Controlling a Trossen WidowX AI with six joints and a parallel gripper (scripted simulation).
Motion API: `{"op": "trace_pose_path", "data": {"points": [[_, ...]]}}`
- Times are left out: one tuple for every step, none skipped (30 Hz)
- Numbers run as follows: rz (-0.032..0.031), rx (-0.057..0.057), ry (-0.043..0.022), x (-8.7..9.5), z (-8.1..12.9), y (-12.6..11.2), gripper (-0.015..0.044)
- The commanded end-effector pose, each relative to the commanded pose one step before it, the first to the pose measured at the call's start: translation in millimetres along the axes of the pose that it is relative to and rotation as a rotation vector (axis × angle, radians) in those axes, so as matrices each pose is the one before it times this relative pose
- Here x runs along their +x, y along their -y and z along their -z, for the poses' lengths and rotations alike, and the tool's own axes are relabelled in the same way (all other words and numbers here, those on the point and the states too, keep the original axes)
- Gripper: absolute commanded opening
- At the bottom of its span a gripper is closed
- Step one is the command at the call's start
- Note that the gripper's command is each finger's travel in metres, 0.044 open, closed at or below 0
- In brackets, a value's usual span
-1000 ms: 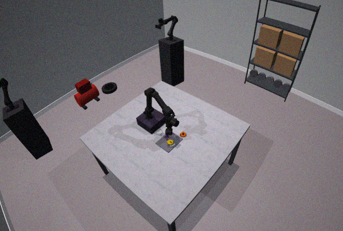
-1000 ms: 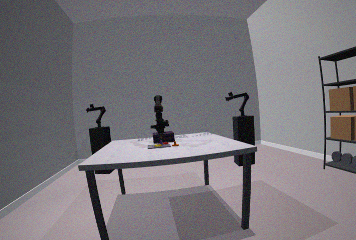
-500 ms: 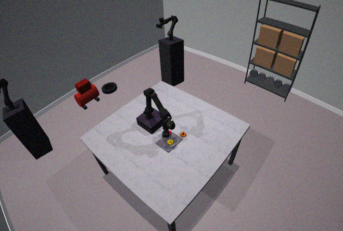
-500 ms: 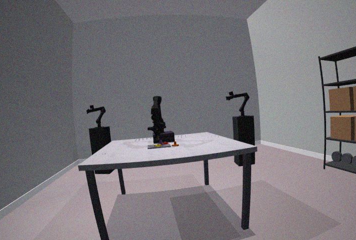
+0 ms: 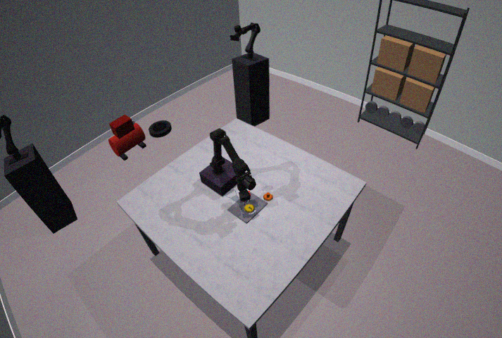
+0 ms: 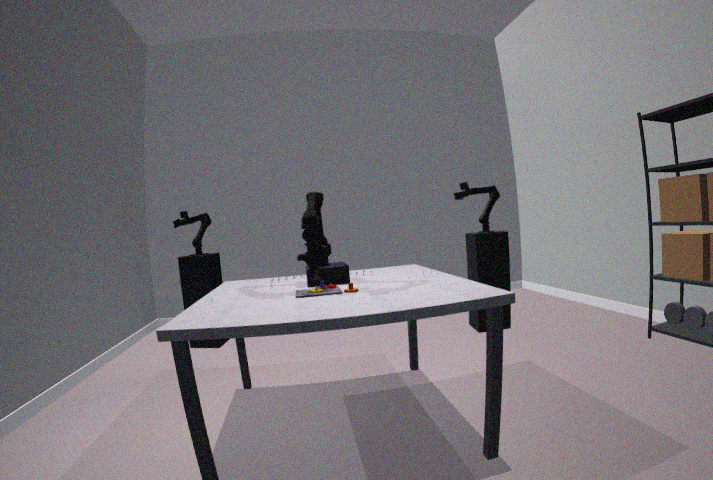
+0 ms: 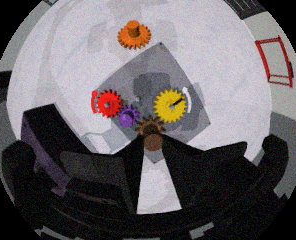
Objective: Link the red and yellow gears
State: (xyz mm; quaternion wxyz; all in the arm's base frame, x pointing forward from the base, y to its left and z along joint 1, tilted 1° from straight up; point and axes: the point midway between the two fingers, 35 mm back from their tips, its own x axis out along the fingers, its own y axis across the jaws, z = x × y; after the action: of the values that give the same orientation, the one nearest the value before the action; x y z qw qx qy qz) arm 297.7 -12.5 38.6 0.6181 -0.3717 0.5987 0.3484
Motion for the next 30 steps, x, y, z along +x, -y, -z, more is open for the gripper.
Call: {"op": "trace_pose_path", "data": {"points": [[0.00194, -0.1248, -0.00224, -0.64, 0.53, 0.27, 0.0], [-0.00001, -0.0291, 0.0, -0.03, 0.0, 0.01, 0.0], [-0.00001, -0.0292, 0.0, -0.03, 0.0, 0.01, 0.0], [-0.00001, -0.0292, 0.0, -0.03, 0.0, 0.01, 0.0], [-0.00001, -0.0292, 0.0, -0.03, 0.0, 0.01, 0.0], [-0.00001, -0.0292, 0.0, -0.03, 0.0, 0.01, 0.0], [-0.00001, -0.0292, 0.0, -0.03, 0.0, 0.01, 0.0], [-0.00001, -0.0292, 0.0, -0.03, 0.0, 0.01, 0.0], [-0.00001, -0.0292, 0.0, -0.03, 0.0, 0.01, 0.0], [-0.00001, -0.0292, 0.0, -0.03, 0.0, 0.01, 0.0], [-0.00001, -0.0292, 0.0, -0.03, 0.0, 0.01, 0.0], [-0.00001, -0.0292, 0.0, -0.03, 0.0, 0.01, 0.0], [-0.00001, -0.0292, 0.0, -0.03, 0.0, 0.01, 0.0], [-0.00001, -0.0292, 0.0, -0.03, 0.0, 0.01, 0.0], [-0.00001, -0.0293, 0.0, -0.03, 0.0, 0.01, 0.0], [-0.00001, -0.0293, 0.0, -0.03, 0.0, 0.01, 0.0], [-0.00001, -0.0293, 0.0, -0.03, 0.0, 0.01, 0.0], [-0.00001, -0.0293, 0.0, -0.03, 0.0, 0.01, 0.0], [-0.00001, -0.0293, 0.0, -0.03, 0.0, 0.01, 0.0], [-0.00001, -0.0293, 0.0, -0.03, 0.0, 0.01, 0.0], [-0.00001, -0.0238, 0.0, -0.03, 0.0, 0.01, 0.0], [0.0, -0.0144, 0.0, -0.02, 0.0, 0.01, 0.0], [0.0, -0.0048, 0.0, -0.01, 0.0, 0.0, 0.0], [0.0, 0.0, 0.0, 0.0, 0.0, 0.0, 0.0], [0.0, 0.0, 0.0, 0.0, 0.0, 0.0, 0.0], [0.0, 0.0, 0.0, 0.0, 0.0, 0.0, 0.0], [0.0, 0.0, 0.0, 0.0, 0.0, 0.0, 0.0], [0.0, 0.0, 0.0, 0.0, 0.0, 0.0, 0.0], [0.0, -0.0043, 0.0, 0.06, 0.0, 0.03, 0.0], [0.0, -0.0076, 0.0, 0.17, -0.01, 0.04, 0.0]]}}
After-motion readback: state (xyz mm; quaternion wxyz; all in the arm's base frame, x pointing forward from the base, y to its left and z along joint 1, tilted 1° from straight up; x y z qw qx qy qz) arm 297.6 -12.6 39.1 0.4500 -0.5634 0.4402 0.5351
